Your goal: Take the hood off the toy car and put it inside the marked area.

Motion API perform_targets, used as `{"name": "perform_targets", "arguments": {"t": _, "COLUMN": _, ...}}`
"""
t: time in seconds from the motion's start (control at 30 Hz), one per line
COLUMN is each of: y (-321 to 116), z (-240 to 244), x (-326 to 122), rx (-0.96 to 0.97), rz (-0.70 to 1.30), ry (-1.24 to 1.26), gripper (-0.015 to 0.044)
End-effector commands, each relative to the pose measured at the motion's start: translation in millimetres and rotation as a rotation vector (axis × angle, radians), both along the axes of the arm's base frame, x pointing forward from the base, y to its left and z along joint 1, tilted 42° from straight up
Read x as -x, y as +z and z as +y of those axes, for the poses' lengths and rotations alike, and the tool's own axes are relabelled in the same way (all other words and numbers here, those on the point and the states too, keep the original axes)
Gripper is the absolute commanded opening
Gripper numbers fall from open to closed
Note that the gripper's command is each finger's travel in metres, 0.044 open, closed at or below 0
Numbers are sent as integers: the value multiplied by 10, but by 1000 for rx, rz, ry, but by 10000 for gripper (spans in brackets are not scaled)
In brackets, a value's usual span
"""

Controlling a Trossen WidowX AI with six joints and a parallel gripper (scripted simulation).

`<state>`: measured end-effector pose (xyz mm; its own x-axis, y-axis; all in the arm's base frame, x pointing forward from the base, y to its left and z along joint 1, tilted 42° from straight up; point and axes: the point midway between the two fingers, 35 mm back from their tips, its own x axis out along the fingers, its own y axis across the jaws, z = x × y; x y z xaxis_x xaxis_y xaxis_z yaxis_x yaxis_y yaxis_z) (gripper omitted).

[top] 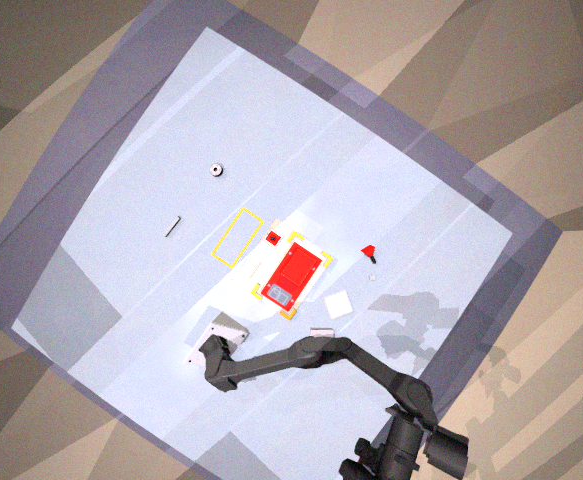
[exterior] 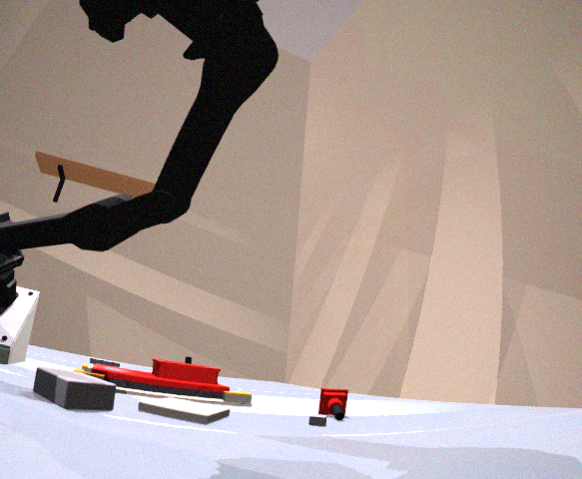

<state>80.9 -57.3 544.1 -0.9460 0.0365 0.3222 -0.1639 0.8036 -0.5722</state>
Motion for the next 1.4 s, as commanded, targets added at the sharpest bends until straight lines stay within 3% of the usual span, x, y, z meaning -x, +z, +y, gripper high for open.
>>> {"name": "perform_targets", "arguments": {"t": 0.0, "y": 3, "z": 4, "x": 24, "rx": 8, "rz": -4, "ry": -6, "gripper": 440}}
{"name": "perform_targets", "arguments": {"t": 0.37, "y": -42, "z": 725, "x": 1210, "rx": 543, "rz": -151, "ry": -437, "gripper": 440}}
{"name": "perform_targets", "arguments": {"t": 0.63, "y": -332, "z": 1644, "x": 1552, "rx": 946, "rz": -89, "ry": -812, "gripper": 440}}
{"name": "perform_targets", "arguments": {"t": 1.0, "y": -970, "z": 2814, "x": 1123, "rx": 1383, "rz": 207, "ry": -1348, "gripper": 440}}
{"name": "perform_targets", "arguments": {"t": 1.37, "y": -1700, "z": 3373, "x": -2, "rx": 1689, "rz": 809, "ry": -1805, "gripper": 440}}
